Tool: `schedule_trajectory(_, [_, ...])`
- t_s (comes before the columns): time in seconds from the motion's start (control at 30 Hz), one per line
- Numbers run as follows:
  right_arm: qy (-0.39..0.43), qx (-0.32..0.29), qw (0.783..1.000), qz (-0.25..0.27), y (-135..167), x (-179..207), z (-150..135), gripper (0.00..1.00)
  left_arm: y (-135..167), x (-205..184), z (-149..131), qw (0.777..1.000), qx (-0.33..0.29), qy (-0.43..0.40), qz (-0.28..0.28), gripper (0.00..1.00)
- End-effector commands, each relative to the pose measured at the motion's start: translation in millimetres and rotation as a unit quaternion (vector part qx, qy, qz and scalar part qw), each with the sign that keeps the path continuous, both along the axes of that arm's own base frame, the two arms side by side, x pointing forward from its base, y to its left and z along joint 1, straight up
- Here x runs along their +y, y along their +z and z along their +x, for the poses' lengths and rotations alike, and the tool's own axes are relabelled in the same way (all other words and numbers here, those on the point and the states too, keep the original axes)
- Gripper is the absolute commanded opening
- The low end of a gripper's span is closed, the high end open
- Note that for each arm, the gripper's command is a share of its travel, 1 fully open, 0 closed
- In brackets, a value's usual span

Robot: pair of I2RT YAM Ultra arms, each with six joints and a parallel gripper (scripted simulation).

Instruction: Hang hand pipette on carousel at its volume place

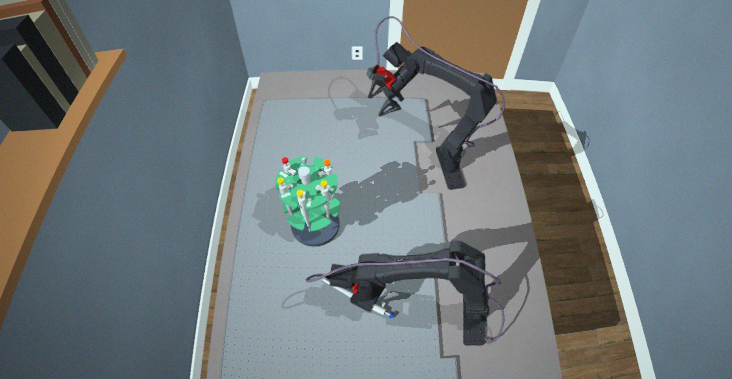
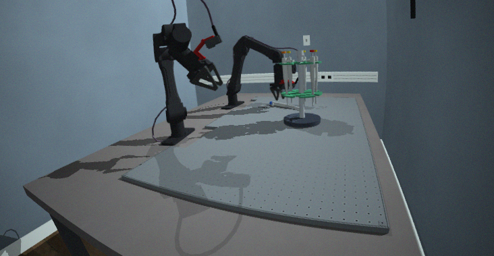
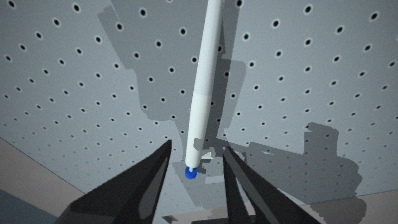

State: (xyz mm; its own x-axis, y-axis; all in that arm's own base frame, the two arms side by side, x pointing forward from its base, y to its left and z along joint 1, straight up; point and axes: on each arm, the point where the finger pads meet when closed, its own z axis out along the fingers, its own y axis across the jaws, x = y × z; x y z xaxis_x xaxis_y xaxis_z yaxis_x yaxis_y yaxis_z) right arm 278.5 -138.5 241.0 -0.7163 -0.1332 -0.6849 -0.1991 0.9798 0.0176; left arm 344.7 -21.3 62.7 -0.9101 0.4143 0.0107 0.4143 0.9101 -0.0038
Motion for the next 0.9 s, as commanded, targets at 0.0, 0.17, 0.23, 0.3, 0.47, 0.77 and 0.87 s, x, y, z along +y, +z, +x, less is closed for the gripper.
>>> schedule_trajectory(0.0, [0.003, -0.021, 1.000, -0.009, 11.9, -3.8, 4.6, 1.00, 3.8, 0.5, 4.8, 1.000, -0.011, 0.000, -0.001, 0.54])
schedule_trajectory(0.17, [0.003, -0.021, 1.000, -0.009, 11.9, -3.8, 4.6, 1.00, 3.8, 0.5, 4.8, 1.000, -0.011, 0.000, -0.001, 0.54])
schedule_trajectory(0.23, [0.003, -0.021, 1.000, -0.009, 11.9, -3.8, 4.6, 1.00, 3.3, 3.6, 14.7, 1.000, -0.020, 0.002, -0.002, 0.54])
schedule_trajectory(0.3, [0.003, -0.021, 1.000, -0.009, 11.9, -3.8, 4.6, 1.00, 3.6, 4.0, 16.5, 1.000, -0.020, 0.002, -0.002, 0.54])
schedule_trajectory(0.47, [0.003, -0.021, 1.000, -0.009, 11.9, -3.8, 4.6, 1.00, 10.4, 4.0, 17.6, 1.000, -0.030, 0.004, -0.002, 0.54])
schedule_trajectory(0.77, [0.003, -0.021, 1.000, -0.009, 11.9, -3.8, 4.6, 1.00, 10.7, 4.0, 17.6, 1.000, -0.030, 0.004, -0.002, 0.54])
schedule_trajectory(0.87, [0.003, -0.021, 1.000, -0.009, 11.9, -3.8, 4.6, 1.00, 10.7, 4.0, 17.6, 1.000, -0.030, 0.004, -0.002, 0.54])
